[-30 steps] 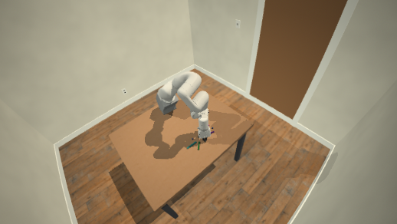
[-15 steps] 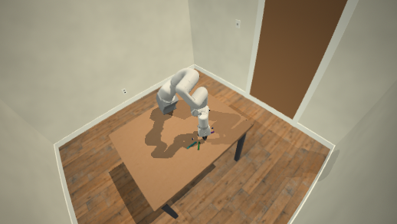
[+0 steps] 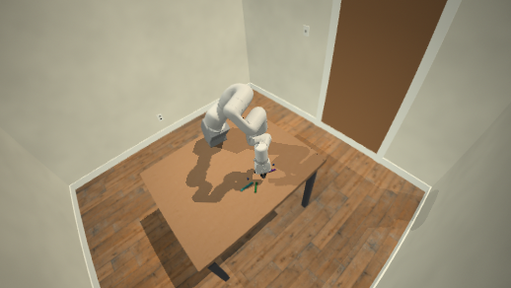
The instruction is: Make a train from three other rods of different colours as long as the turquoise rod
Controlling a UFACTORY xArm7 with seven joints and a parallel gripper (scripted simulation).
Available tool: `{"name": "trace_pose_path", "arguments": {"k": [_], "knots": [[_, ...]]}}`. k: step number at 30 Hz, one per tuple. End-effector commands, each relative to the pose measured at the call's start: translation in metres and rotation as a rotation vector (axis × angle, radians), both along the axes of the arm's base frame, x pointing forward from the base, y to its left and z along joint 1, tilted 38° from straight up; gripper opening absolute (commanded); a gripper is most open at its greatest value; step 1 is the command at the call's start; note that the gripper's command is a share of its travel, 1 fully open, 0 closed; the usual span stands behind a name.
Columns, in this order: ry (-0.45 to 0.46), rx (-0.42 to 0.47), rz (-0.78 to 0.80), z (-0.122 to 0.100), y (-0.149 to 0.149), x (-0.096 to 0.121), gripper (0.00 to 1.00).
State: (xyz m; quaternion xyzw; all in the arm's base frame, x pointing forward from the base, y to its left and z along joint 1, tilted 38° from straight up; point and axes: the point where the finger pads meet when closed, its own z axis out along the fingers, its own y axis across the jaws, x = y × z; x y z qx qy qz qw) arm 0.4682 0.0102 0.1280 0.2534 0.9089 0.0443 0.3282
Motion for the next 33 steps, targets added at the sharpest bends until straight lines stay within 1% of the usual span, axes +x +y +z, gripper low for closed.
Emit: {"name": "trace_pose_path", "arguments": {"k": [1,17,27,33], "knots": [[0.008,-0.006,-0.004,0.004,0.001,-0.002,0.04],[0.008,-0.005,-0.004,0.022,0.003,-0.016,0.04],[0.009,-0.005,-0.004,0.038,0.005,-0.029,0.04],[0.009,-0.005,-0.004,0.042,0.005,-0.032,0.04]]}}
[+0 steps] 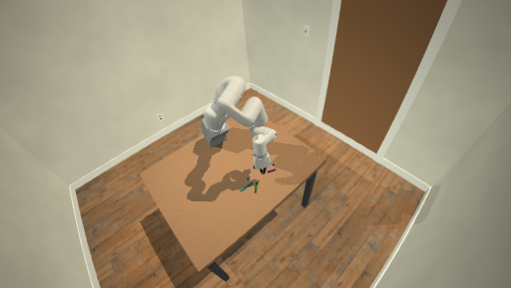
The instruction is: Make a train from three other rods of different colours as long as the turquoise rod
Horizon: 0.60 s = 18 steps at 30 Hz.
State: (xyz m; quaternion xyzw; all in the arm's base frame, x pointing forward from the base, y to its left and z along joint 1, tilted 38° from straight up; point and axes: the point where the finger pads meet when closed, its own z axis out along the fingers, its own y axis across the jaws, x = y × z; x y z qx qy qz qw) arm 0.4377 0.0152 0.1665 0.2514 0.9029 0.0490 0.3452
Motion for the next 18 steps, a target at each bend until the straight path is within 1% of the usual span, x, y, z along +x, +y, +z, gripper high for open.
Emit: {"name": "trace_pose_path", "arguments": {"k": [1,18], "knots": [[0.046,-0.004,-0.006,0.0035,0.0003,-0.0011,0.04],[0.045,0.007,-0.022,0.0033,-0.0008,-0.0021,0.04]]}}
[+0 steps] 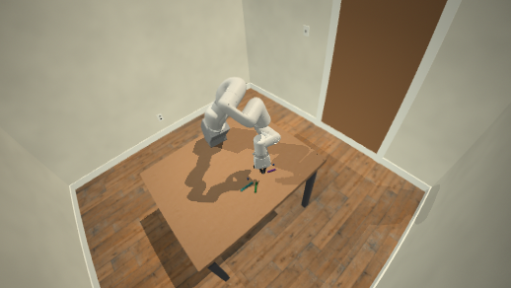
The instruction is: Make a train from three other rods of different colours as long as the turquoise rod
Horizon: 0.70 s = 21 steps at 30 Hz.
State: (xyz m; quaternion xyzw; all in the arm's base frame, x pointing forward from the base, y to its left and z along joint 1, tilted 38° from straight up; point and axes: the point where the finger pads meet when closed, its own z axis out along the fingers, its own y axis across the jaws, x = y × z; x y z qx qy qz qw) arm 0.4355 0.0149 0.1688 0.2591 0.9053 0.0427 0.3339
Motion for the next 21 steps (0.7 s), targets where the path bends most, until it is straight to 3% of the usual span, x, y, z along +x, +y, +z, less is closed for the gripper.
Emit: {"name": "trace_pose_path", "arguments": {"k": [1,15,17,21], "knots": [[0.018,0.016,-0.017,0.001,-0.001,0.000,0.04],[-0.021,0.293,-0.387,-0.014,-0.024,-0.019,0.04],[-0.021,0.293,-0.387,-0.014,-0.024,-0.019,0.04],[-0.039,0.400,-0.526,-0.018,-0.030,-0.026,0.04]]}}
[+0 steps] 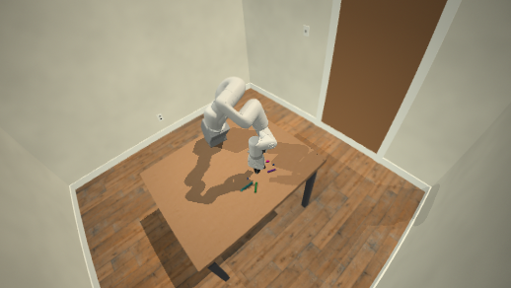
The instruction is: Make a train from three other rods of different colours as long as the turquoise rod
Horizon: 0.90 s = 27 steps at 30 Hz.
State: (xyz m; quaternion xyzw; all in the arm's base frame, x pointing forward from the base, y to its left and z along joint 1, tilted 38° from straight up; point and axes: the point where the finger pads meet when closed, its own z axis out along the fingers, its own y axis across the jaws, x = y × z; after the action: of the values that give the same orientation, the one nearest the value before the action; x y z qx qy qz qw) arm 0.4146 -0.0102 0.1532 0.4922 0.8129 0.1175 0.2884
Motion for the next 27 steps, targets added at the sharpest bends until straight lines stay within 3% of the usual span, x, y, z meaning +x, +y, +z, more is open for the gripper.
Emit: {"name": "trace_pose_path", "arguments": {"k": [1,11,13,22,27], "knots": [[-0.041,0.086,-0.138,-0.004,-0.006,-0.006,0.04],[-0.075,0.290,-0.407,-0.012,-0.016,-0.021,0.04],[-0.075,0.290,-0.407,-0.012,-0.016,-0.021,0.04],[-0.109,0.498,-0.670,-0.020,-0.022,-0.035,0.04],[-0.118,0.558,-0.744,-0.022,-0.023,-0.039,0.04]]}}
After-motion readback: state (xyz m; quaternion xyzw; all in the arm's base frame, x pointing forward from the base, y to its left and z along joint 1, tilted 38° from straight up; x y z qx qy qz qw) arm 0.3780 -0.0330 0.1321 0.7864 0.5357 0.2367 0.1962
